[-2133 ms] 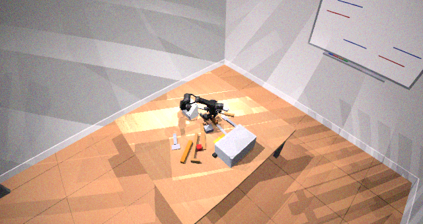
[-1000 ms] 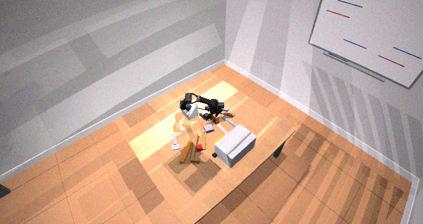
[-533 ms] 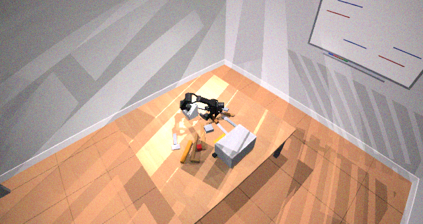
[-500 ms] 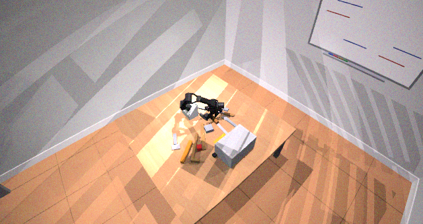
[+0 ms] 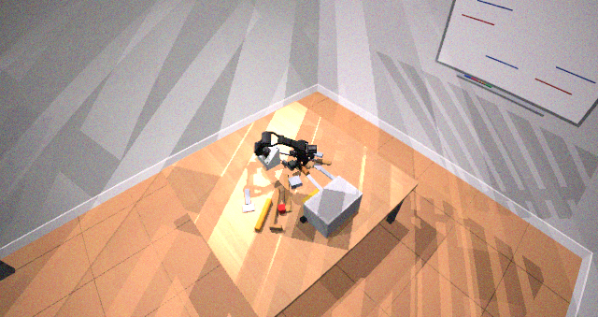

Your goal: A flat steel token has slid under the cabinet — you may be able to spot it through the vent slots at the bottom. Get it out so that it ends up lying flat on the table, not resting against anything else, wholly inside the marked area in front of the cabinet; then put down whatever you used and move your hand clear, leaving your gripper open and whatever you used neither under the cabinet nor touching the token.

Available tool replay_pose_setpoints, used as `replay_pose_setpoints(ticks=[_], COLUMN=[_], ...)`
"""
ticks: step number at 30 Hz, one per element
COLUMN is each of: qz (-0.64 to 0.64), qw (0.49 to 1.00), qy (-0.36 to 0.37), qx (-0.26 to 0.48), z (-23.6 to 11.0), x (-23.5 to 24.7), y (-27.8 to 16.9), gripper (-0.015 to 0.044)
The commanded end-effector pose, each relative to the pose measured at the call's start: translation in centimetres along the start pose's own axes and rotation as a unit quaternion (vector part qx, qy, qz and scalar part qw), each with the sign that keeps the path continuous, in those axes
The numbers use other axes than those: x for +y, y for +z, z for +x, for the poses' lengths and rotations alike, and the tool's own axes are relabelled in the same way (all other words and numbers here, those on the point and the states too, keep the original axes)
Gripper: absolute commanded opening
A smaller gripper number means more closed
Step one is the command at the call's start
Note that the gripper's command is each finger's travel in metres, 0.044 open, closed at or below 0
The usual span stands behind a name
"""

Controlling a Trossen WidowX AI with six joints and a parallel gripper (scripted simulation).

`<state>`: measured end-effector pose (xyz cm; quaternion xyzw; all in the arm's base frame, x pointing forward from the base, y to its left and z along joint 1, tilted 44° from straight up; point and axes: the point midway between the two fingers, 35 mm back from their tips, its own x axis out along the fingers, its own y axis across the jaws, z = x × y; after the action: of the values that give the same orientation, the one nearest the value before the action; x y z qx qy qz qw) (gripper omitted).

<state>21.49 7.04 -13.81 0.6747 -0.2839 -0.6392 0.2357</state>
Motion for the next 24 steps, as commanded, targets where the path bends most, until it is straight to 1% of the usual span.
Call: replay_pose_setpoints(ticks=[1,24], qz=[0.001,-0.002], qw=[1.0,1.0], qy=[-0.001,0.002], qx=[0.0,-0.001], z=[0.0,0.0], x=[-0.1,0.0], y=[-0.2,-3.6], gripper=[0.0,0.0])
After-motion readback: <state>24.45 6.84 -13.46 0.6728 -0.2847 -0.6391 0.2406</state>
